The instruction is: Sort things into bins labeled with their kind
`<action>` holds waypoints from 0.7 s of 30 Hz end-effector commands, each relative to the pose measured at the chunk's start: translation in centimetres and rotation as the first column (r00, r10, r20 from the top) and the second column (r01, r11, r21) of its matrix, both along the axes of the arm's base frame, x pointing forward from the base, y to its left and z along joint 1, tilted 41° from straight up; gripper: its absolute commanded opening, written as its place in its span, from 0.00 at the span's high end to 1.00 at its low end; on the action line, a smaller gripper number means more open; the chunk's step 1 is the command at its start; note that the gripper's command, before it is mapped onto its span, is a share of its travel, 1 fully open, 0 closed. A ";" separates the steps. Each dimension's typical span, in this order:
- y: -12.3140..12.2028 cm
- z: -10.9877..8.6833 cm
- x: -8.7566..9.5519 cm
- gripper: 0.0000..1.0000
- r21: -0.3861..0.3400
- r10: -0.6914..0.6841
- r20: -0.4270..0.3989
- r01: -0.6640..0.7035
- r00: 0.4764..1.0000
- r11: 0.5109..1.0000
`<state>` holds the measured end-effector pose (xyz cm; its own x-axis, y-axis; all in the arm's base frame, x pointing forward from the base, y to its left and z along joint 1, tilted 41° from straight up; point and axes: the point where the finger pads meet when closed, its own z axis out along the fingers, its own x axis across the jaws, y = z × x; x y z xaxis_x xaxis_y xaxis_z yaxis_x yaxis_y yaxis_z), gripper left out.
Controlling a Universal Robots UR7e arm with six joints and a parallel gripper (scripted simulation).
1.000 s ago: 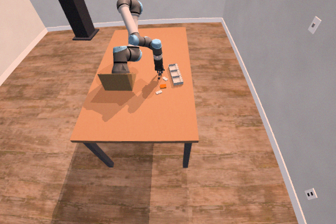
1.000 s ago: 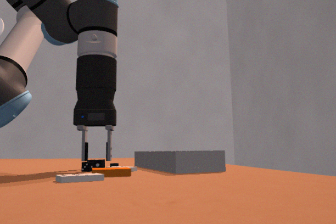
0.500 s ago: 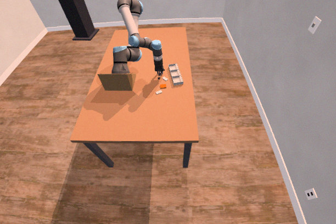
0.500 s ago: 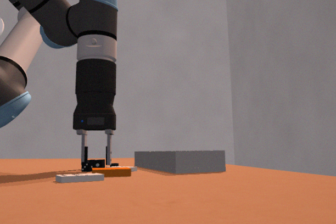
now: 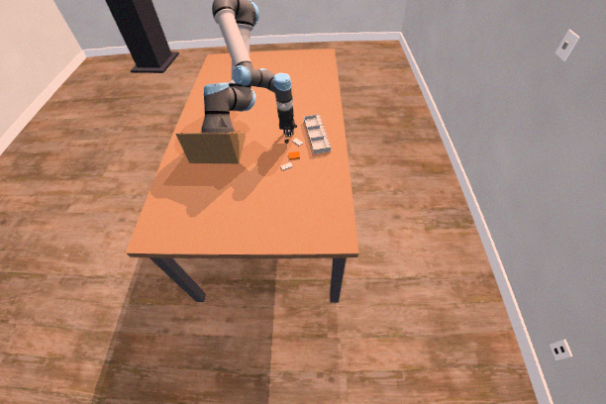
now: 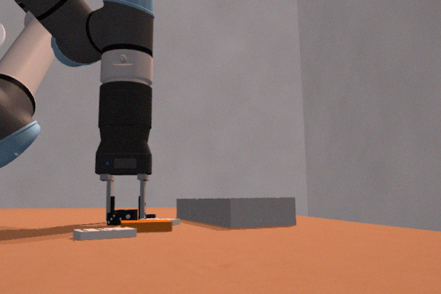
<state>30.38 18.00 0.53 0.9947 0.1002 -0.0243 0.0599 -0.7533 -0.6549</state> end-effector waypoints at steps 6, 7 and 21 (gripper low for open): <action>0.0 0.0 0.0 0.50 0.000 0.000 0.001 0.000 1.000 1.000; 0.0 0.0 0.0 0.50 0.000 0.000 0.001 0.000 1.000 1.000; 0.0 0.0 0.0 0.50 0.000 0.000 0.001 0.000 1.000 1.000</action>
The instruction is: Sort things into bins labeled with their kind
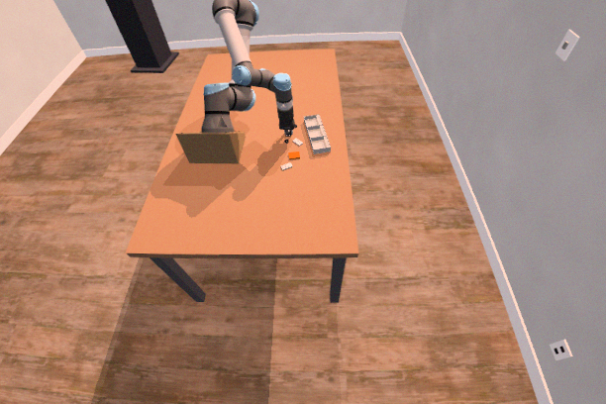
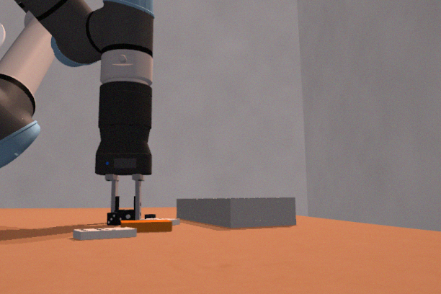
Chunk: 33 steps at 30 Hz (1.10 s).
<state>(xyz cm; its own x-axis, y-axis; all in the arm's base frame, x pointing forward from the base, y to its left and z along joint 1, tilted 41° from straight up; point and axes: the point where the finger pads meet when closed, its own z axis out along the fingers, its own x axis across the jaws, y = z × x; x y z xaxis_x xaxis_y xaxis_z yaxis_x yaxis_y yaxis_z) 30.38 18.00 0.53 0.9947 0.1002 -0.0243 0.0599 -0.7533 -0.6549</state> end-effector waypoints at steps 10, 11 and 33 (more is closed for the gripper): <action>0.0 0.0 0.0 0.50 0.000 0.000 0.001 0.000 1.000 1.000; 0.0 0.0 0.0 0.50 0.000 0.000 0.001 0.000 1.000 1.000; -3.9 4.5 0.5 0.50 0.000 0.000 0.001 0.000 1.000 1.000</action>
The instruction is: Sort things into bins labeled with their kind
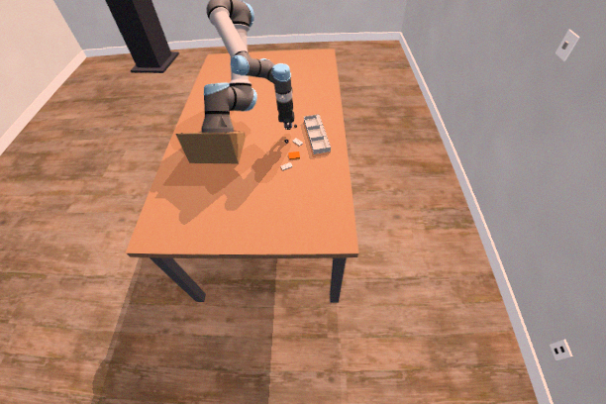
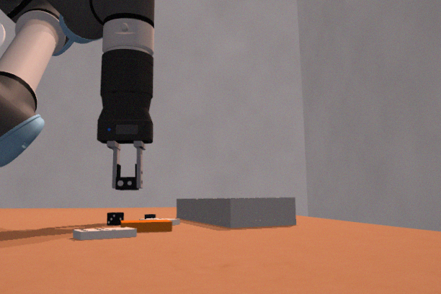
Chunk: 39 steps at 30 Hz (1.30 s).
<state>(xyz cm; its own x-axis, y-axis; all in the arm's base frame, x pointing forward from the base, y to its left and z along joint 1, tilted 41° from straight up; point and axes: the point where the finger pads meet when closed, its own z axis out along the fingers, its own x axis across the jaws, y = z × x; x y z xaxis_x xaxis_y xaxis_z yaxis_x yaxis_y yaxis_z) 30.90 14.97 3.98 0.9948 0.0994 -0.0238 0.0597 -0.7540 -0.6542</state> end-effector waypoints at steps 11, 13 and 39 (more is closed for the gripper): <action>-0.9 1.1 0.0 0.50 0.001 0.000 0.000 0.000 1.000 1.000; -0.9 1.1 0.0 0.50 0.001 0.000 0.000 0.000 1.000 1.000; -3.0 -2.6 8.0 0.50 0.000 0.000 0.000 0.000 1.000 1.000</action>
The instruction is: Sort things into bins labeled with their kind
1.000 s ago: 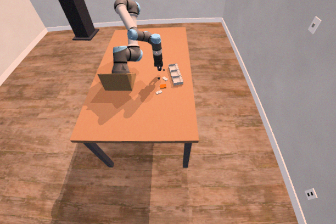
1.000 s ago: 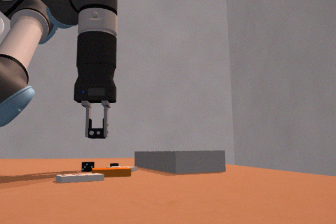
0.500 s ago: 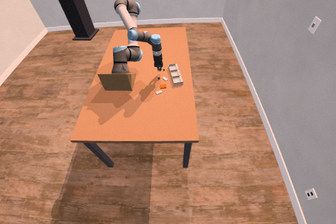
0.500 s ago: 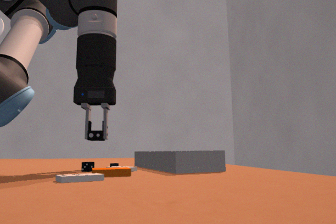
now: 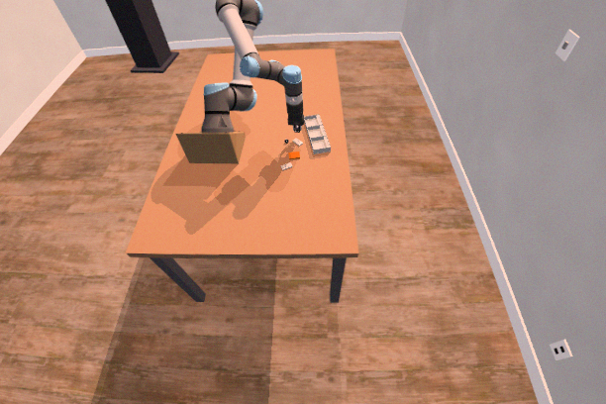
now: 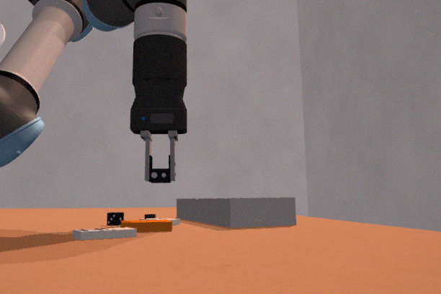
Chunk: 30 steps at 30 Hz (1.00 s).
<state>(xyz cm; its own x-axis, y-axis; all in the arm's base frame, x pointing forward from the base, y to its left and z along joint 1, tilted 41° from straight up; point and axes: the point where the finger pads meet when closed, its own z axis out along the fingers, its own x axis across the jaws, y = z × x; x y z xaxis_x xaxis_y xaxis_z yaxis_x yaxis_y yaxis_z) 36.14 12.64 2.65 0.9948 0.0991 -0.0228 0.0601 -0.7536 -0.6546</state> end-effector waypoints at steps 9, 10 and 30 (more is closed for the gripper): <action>-1.4 -2.2 5.1 0.50 0.006 0.076 0.065 -0.076 0.995 0.997; -1.6 -2.4 5.6 0.50 0.007 0.113 0.097 -0.114 0.989 0.993; -3.7 -4.8 11.9 0.50 0.003 0.207 0.182 -0.212 0.961 0.977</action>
